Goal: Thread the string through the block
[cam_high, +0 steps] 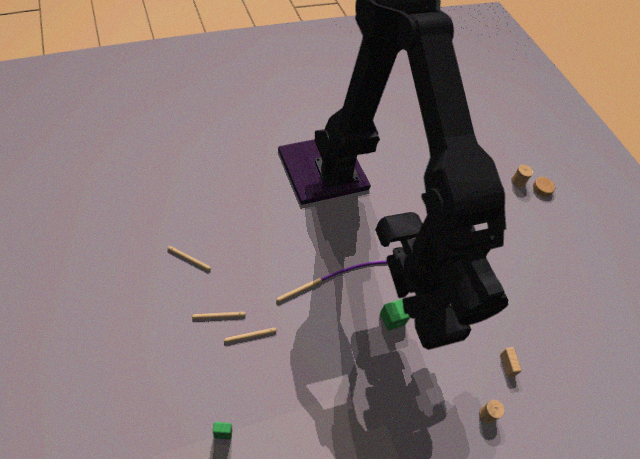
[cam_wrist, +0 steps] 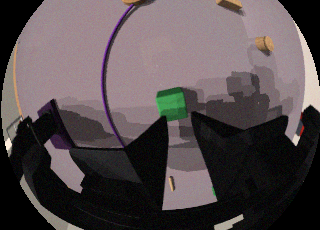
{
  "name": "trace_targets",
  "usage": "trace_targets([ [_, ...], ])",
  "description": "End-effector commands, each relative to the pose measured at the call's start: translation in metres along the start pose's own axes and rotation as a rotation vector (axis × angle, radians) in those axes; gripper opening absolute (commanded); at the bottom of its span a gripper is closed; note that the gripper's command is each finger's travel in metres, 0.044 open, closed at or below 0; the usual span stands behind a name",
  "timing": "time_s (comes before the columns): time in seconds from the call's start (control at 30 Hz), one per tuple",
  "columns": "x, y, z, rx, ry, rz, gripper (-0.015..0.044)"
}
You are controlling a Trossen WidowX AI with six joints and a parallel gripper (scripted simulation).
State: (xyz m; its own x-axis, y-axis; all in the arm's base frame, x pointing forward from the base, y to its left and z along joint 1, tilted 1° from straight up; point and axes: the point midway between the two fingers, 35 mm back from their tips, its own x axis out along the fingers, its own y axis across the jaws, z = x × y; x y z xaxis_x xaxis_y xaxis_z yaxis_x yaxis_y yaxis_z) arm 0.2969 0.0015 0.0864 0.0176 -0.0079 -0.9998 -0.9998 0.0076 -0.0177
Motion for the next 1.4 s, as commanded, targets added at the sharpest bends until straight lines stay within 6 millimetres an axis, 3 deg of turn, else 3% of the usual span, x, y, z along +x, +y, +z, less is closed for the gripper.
trace_targets([
  [0.0, 0.000, 0.000, 0.000, 0.000, 0.000, 0.000, 0.0009],
  [0.5, 0.000, 0.000, 0.000, 0.000, 0.000, 0.000, 0.0000],
  [0.57, 0.000, 0.002, -0.003, 0.076, 0.000, 0.000, 0.0053],
  [1.07, -0.003, 0.051, -0.071, 1.791, 0.011, -0.005, 0.0440],
  [1.37, -0.002, 0.075, -0.091, 2.404, 0.014, -0.011, 0.0440],
])
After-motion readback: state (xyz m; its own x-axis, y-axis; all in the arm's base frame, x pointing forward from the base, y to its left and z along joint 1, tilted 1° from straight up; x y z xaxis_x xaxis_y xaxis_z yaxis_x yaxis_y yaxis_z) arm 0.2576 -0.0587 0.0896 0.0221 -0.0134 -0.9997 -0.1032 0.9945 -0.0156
